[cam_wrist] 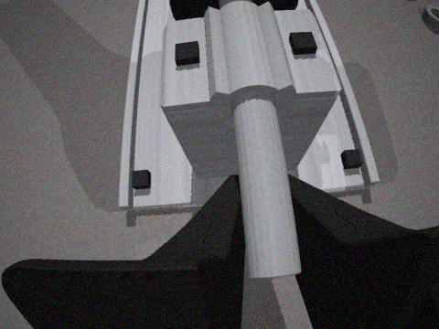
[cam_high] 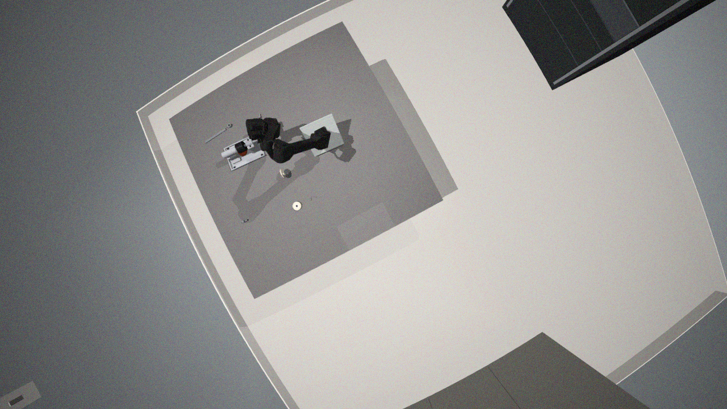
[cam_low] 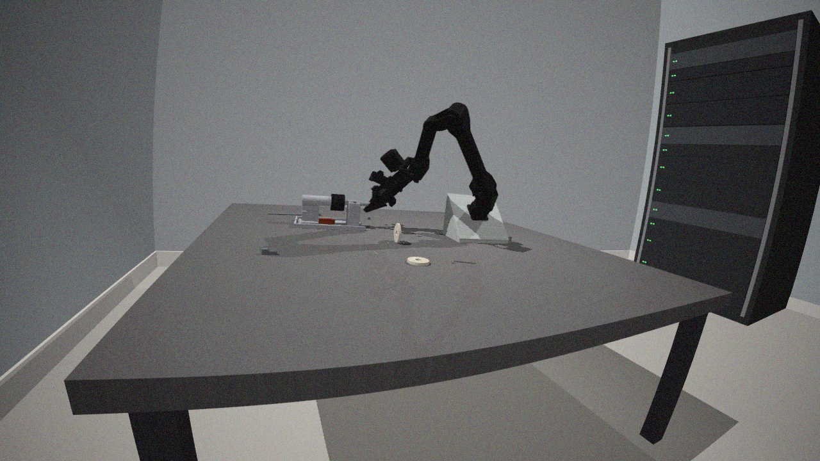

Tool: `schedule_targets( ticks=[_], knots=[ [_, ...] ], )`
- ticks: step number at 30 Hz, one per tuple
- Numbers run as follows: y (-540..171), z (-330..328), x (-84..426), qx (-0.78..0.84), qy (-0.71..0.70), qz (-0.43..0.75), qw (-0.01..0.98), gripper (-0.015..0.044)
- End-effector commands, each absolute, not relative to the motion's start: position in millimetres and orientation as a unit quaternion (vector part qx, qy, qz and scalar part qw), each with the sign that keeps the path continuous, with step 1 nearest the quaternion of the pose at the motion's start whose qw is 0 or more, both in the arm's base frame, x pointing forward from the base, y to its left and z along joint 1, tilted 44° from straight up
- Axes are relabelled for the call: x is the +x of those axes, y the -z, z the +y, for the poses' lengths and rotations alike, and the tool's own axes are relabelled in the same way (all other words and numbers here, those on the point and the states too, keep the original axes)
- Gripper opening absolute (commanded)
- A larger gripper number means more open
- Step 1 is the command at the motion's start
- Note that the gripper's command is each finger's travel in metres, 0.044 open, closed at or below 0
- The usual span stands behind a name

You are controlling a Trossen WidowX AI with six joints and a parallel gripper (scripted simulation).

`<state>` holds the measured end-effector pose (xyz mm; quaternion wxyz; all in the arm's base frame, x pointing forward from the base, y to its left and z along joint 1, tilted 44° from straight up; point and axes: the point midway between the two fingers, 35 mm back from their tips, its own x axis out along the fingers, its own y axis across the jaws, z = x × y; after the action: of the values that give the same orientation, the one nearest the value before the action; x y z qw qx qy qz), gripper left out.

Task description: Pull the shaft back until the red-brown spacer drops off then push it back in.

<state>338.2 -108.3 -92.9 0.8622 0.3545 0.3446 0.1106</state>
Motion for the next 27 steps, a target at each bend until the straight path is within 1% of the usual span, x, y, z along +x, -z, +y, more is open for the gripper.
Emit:
schedule_targets(
  ticks=[1, 27],
  knots=[
    [91.8, -109.1, 342.0, 0.353, -0.112, 0.342, 0.863, 0.0000],
    [91.7, -109.7, 350.8, 0.353, -0.112, 0.342, 0.864, 0.0000]
  ],
)
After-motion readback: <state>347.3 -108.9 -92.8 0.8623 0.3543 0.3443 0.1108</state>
